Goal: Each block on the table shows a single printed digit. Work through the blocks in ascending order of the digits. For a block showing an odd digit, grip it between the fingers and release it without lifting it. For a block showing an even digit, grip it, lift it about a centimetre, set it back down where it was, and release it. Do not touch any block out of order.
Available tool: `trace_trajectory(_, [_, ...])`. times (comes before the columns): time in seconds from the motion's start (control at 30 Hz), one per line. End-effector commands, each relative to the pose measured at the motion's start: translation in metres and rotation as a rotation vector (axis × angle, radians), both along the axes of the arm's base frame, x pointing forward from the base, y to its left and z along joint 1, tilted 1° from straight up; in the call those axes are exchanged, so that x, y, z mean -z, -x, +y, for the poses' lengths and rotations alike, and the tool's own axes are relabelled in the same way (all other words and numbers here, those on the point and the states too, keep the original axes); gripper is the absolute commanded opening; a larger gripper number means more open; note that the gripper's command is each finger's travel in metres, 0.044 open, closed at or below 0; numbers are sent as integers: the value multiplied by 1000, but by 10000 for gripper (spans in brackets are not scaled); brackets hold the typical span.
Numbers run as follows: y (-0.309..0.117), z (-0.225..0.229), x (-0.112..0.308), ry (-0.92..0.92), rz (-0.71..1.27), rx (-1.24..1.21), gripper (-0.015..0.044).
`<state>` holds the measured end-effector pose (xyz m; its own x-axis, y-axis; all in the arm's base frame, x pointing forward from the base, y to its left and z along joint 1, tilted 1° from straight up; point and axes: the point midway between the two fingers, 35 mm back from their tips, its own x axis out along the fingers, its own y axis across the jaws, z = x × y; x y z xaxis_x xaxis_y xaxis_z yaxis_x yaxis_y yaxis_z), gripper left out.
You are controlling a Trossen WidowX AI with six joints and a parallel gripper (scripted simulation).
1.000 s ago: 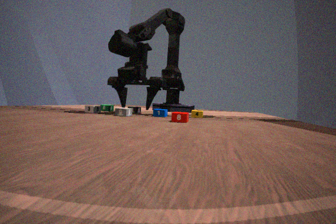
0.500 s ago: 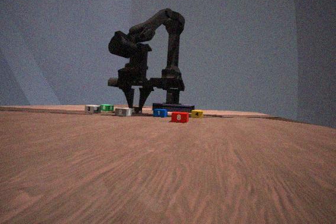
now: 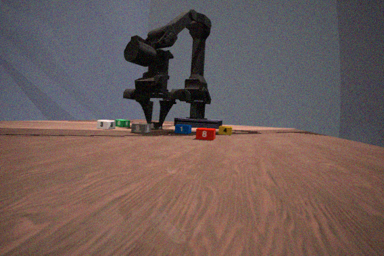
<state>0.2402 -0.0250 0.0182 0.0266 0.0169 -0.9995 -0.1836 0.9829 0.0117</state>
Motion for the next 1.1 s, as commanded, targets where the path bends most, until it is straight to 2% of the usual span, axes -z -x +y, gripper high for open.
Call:
trace_trajectory(0.0, [0, 0, 1, -2, 1, -2, 120])
trace_trajectory(1.07, [1, 0, -14, -2, 1, -2, 120])
